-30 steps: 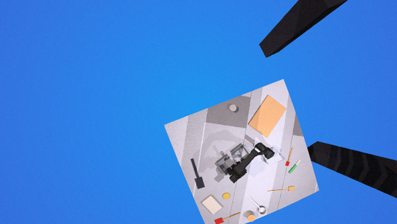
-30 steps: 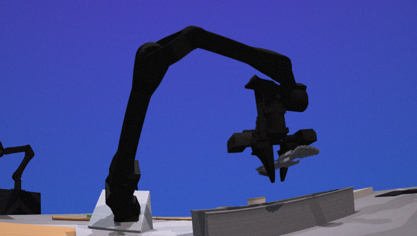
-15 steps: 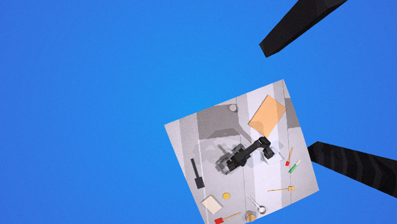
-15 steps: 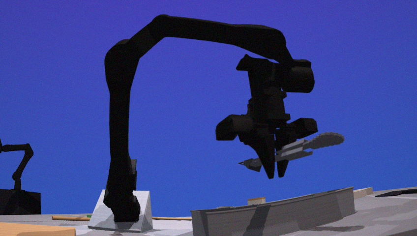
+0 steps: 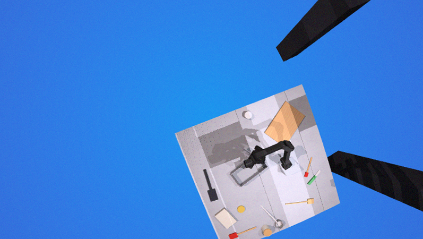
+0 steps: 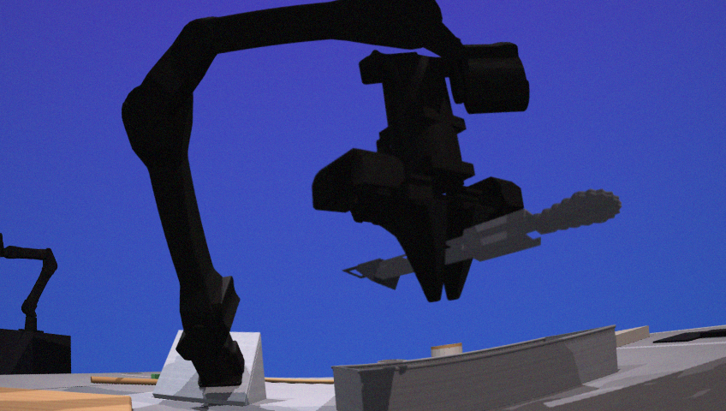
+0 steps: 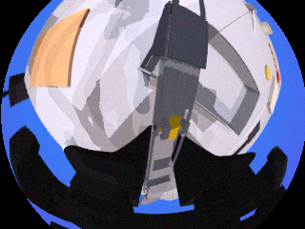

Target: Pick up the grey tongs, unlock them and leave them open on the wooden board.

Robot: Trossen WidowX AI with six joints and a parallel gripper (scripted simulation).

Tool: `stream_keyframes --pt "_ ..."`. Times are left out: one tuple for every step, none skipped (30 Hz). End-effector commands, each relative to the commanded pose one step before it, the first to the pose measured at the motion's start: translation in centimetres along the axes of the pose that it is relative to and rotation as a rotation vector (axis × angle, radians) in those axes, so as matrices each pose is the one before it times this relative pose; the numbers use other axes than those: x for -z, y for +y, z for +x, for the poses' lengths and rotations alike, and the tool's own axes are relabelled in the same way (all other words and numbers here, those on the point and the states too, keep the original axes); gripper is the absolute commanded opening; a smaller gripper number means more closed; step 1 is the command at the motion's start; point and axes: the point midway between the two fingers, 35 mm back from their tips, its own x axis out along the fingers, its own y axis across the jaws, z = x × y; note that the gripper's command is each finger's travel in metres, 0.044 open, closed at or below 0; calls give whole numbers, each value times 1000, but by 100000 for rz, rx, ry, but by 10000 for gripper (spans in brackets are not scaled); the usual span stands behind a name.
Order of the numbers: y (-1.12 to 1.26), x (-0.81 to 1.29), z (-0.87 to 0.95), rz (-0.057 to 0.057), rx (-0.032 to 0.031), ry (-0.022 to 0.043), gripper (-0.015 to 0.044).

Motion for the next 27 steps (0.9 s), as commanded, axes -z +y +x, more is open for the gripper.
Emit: stream_keyframes --pt "2358 477 -471 -7381 168 1054 -150" --pt "601 54 -85 -1797 -51 160 -150" --pt "601 31 -87 -1798 -65 167 -150" --pt "634 7 -92 -1610 -72 221 -150" --pt "597 -14 -91 -1812 -97 175 -150" --pt "595 -36 -93 -1814 -112 179 -150" --pt "592 -58 -95 -1816 -128 183 -150" --pt "588 -81 -97 -1812 -143 185 -150" --pt "583 -102 -99 -1819 -161 187 -150" --pt "577 -124 -101 -1821 -178 188 -150" --pt "570 -146 -103 -1823 -194 188 -150" --pt "563 -167 -106 -1825 -211 187 -150" --pt "555 -188 -108 -1828 -228 185 -150" --pt "546 -208 -110 -1830 -246 183 -150" --pt "536 -228 -112 -1833 -263 179 -150" --pt "526 -248 -115 -1836 -280 175 -150" --pt "514 -267 -117 -1839 -297 170 -150" --pt "502 -286 -119 -1840 -314 164 -150" --pt "489 -303 -121 -1843 -331 156 -150" --pt "384 -258 -99 -1489 -279 120 -150" --pt "228 -162 -61 -902 -174 70 -150" --pt "75 -55 -20 -301 -59 23 -150" --pt "0 0 0 0 0 0 -150" --pt "0 0 0 0 0 0 -150" --pt "0 0 0 0 0 0 -150" --pt "33 -25 28 612 50 -167 -150" --pt "60 -50 59 1195 125 -355 -150"
